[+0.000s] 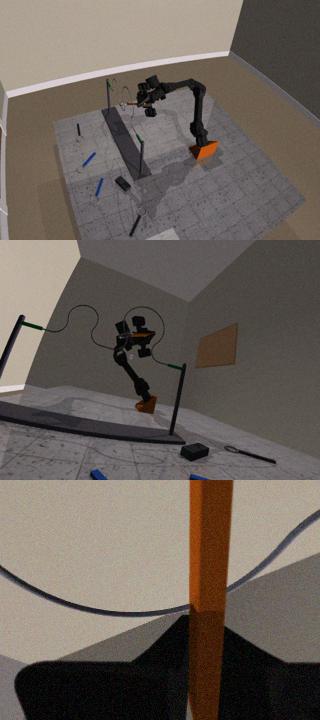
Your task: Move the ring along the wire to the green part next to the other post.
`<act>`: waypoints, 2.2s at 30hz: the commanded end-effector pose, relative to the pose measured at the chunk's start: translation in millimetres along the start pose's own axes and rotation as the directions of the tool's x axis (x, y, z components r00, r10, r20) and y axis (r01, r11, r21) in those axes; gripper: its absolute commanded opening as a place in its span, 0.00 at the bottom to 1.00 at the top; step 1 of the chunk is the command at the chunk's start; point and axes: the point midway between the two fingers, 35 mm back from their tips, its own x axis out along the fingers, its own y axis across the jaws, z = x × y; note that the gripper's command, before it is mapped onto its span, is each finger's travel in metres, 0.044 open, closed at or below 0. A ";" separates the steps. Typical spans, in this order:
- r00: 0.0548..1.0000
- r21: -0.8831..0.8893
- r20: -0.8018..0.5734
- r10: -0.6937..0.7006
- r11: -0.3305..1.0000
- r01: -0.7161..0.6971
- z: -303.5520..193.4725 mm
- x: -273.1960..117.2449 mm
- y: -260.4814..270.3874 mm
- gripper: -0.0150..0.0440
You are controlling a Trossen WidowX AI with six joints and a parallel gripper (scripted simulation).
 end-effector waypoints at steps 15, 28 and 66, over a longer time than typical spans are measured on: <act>1.000 -0.006 -0.005 0.009 1.000 -0.009 1.0 -3.2 17.5 0.00; 1.000 -0.074 0.004 -0.030 0.997 0.030 1.1 -3.1 17.2 0.00; 0.982 -0.344 0.069 -0.175 0.920 0.188 2.8 -2.6 8.6 0.00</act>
